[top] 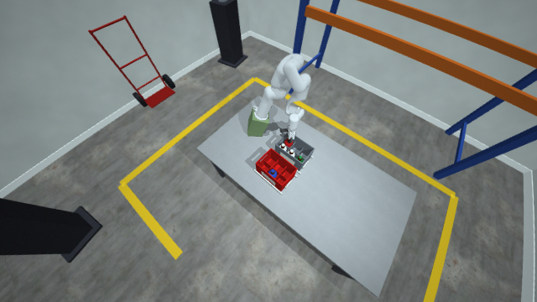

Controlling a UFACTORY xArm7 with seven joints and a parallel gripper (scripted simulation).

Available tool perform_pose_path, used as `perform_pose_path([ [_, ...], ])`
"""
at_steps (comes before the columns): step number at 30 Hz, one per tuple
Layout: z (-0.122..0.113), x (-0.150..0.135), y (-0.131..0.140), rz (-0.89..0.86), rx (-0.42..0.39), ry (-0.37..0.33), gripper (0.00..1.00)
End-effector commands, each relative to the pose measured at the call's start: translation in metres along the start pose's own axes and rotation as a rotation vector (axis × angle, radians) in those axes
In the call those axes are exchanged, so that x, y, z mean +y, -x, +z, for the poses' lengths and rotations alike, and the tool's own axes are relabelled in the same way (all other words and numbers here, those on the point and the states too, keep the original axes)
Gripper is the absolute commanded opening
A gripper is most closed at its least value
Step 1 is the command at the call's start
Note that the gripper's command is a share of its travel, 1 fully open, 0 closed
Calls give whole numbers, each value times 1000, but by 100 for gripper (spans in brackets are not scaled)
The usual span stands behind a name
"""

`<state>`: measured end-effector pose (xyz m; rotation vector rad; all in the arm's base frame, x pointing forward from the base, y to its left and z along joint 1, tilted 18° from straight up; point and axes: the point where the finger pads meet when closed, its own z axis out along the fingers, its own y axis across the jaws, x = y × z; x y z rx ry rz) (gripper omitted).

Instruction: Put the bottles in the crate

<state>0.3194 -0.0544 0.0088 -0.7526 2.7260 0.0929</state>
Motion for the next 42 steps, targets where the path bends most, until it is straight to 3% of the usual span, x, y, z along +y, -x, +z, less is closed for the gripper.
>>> perform_pose_path([
  [1,0,-1,0,0,-1,-2,65],
  [17,0,-1,0,0,-1,-2,65],
  [42,-62,-1,1,0,-1,-2,65],
])
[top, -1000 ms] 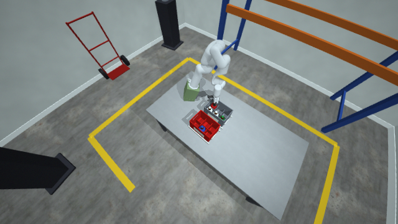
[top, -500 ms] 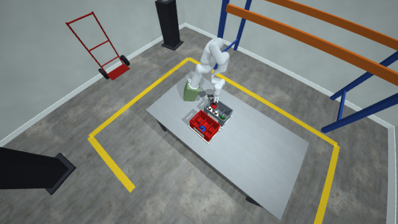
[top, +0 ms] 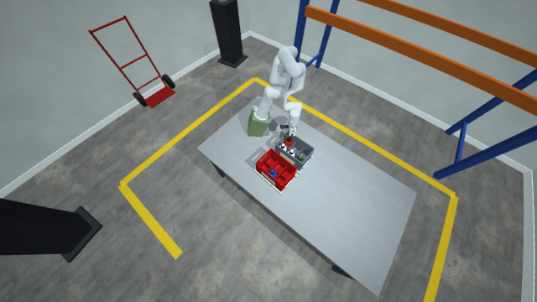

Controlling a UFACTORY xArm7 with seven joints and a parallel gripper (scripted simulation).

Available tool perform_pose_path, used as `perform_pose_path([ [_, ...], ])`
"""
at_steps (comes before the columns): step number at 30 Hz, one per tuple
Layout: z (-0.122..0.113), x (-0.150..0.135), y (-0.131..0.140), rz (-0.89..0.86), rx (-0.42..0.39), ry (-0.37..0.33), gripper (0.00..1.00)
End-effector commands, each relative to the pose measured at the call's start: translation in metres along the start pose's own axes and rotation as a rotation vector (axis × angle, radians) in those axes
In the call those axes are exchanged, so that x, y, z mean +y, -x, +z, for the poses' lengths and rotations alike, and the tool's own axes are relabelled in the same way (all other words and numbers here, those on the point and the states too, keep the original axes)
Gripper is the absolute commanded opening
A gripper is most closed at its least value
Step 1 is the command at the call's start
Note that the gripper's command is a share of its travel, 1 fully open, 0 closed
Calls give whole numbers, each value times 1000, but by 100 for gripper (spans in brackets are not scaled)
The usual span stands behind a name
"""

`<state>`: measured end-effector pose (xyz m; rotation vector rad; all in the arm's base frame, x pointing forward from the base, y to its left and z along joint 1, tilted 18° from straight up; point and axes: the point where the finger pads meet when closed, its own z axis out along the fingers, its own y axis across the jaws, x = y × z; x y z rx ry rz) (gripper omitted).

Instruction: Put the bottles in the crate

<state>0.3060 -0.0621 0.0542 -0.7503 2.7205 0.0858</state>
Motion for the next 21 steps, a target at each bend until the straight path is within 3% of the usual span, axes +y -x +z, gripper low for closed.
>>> perform_pose_path([
  [1,-14,0,1,1,3,5,65],
  [11,-37,0,1,0,3,4,65],
  [21,-41,8,8,0,3,5,65],
])
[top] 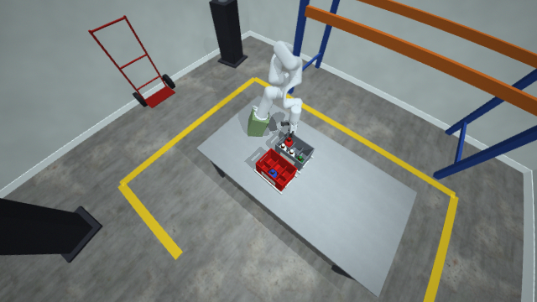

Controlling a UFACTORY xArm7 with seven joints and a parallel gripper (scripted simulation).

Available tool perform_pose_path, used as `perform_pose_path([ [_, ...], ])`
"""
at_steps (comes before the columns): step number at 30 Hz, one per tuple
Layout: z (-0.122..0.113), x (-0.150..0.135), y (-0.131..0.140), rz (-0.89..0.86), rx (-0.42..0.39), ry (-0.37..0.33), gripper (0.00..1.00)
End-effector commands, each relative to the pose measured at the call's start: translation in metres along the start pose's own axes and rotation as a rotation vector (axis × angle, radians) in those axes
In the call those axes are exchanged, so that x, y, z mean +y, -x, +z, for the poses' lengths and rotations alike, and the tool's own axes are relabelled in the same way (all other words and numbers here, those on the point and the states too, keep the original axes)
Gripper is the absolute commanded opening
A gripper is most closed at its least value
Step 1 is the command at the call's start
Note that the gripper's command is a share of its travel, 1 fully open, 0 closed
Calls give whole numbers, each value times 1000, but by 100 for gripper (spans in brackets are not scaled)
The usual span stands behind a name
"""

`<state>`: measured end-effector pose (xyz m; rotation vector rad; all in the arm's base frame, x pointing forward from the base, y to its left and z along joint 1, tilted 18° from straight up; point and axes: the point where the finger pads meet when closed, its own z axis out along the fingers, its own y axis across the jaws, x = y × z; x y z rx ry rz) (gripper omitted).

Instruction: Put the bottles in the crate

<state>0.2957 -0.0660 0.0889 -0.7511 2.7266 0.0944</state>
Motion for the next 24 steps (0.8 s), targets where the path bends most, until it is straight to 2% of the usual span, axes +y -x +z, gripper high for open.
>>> perform_pose_path([
  [1,-7,10,10,-1,-2,-3,65],
  [24,-47,86,71,-2,-2,-2,65],
])
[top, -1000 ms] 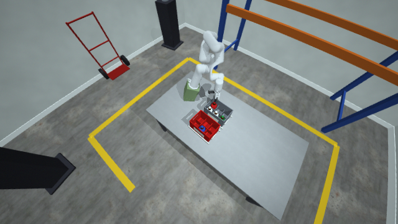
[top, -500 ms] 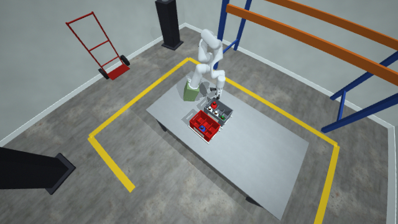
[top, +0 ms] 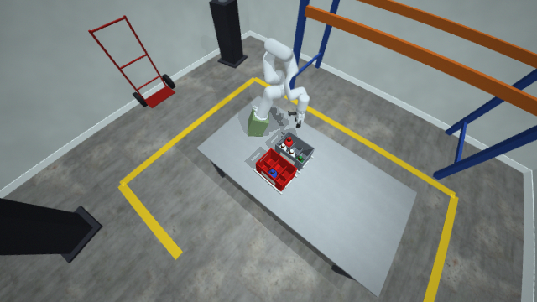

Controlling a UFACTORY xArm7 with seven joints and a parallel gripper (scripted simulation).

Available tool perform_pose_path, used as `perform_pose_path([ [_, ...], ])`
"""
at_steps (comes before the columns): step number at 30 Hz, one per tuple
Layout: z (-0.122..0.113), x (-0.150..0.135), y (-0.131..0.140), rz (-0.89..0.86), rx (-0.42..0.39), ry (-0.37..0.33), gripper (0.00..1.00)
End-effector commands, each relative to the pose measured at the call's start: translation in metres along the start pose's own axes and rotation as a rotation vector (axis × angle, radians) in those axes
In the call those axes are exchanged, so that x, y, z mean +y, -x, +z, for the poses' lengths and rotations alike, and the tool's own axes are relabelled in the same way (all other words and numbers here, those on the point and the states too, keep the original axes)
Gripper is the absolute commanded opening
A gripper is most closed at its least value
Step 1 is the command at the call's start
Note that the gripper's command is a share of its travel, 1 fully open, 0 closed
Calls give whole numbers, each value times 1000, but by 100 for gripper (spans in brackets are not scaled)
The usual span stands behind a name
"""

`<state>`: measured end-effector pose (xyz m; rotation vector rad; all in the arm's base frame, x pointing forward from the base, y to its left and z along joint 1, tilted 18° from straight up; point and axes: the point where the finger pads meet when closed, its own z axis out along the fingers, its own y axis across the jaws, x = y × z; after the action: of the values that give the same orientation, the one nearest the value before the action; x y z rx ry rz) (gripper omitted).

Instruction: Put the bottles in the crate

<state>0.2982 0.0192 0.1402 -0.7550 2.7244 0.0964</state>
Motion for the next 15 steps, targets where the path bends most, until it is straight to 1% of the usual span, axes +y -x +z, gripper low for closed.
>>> perform_pose_path([
  [1,-14,19,14,1,-1,-3,65],
  [6,-23,37,29,1,-1,-3,65],
  [8,-23,37,29,1,-1,-3,65],
  [15,-37,62,49,1,-1,-3,65],
])
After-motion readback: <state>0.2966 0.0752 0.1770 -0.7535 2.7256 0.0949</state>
